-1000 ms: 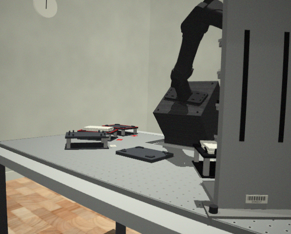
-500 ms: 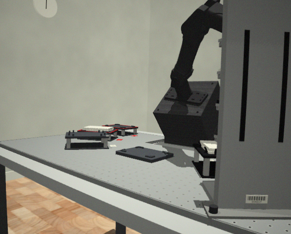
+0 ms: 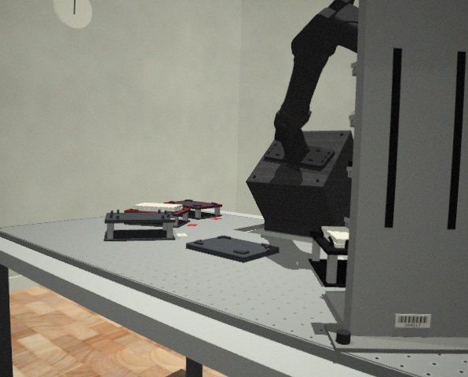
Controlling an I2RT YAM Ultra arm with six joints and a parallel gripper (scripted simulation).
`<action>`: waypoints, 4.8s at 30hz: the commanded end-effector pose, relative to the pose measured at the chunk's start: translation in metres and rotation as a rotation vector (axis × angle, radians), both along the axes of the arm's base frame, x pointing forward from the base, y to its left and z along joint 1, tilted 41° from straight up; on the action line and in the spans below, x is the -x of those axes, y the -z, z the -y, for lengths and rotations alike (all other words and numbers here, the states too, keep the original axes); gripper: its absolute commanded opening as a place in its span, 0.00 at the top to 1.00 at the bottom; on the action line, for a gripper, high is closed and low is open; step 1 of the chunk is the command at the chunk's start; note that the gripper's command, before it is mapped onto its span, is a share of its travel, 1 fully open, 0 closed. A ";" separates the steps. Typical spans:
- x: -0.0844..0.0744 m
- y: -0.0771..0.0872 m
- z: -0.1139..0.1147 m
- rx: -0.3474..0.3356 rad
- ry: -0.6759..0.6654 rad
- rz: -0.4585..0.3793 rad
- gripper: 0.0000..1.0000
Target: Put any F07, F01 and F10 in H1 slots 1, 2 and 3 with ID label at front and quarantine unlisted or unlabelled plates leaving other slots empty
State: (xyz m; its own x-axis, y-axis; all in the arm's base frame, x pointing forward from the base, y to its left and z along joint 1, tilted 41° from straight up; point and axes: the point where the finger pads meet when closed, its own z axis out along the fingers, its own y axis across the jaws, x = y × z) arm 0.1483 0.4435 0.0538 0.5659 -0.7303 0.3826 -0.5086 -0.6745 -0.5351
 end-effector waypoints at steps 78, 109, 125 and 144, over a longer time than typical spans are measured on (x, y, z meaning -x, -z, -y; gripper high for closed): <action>0.032 -0.037 0.003 -0.011 -0.010 -0.002 0.00; 0.037 -0.042 0.003 -0.011 -0.010 -0.002 0.00; 0.055 -0.064 0.007 -0.011 -0.010 -0.002 0.00; 0.085 -0.098 0.012 -0.011 -0.010 -0.003 0.00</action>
